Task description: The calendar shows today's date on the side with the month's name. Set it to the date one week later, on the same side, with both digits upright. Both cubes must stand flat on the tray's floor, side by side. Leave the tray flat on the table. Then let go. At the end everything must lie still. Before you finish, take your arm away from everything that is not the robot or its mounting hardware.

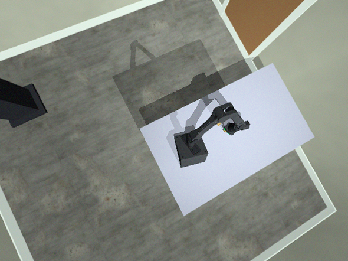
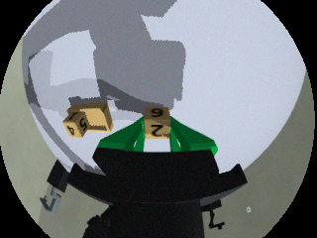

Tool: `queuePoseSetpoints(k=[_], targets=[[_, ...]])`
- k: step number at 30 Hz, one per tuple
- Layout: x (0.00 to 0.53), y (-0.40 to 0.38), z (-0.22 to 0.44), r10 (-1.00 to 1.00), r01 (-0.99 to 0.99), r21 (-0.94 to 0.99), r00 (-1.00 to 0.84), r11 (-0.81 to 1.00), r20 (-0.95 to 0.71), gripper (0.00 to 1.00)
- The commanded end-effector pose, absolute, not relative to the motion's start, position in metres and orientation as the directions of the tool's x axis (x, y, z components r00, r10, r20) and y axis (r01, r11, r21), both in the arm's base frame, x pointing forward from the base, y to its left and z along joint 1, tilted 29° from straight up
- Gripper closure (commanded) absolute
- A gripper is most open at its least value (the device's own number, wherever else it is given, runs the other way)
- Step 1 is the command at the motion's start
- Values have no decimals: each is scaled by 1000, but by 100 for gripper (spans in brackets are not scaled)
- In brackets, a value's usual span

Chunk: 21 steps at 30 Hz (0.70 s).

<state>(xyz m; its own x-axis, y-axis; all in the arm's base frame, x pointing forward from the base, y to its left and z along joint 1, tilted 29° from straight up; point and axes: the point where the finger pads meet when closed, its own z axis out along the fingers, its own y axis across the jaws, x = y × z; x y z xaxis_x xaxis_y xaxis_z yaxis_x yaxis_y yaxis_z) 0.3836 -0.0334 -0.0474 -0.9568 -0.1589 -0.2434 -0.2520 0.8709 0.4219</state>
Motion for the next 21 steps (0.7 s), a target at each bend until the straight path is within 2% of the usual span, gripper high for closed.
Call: queuePoseSetpoints(k=[1,21], targets=[[393,-37,-42,-149,-257,413,-949,874,-276,74],[396,-38,-42,-154,-262,412,-948,873,-278,74]])
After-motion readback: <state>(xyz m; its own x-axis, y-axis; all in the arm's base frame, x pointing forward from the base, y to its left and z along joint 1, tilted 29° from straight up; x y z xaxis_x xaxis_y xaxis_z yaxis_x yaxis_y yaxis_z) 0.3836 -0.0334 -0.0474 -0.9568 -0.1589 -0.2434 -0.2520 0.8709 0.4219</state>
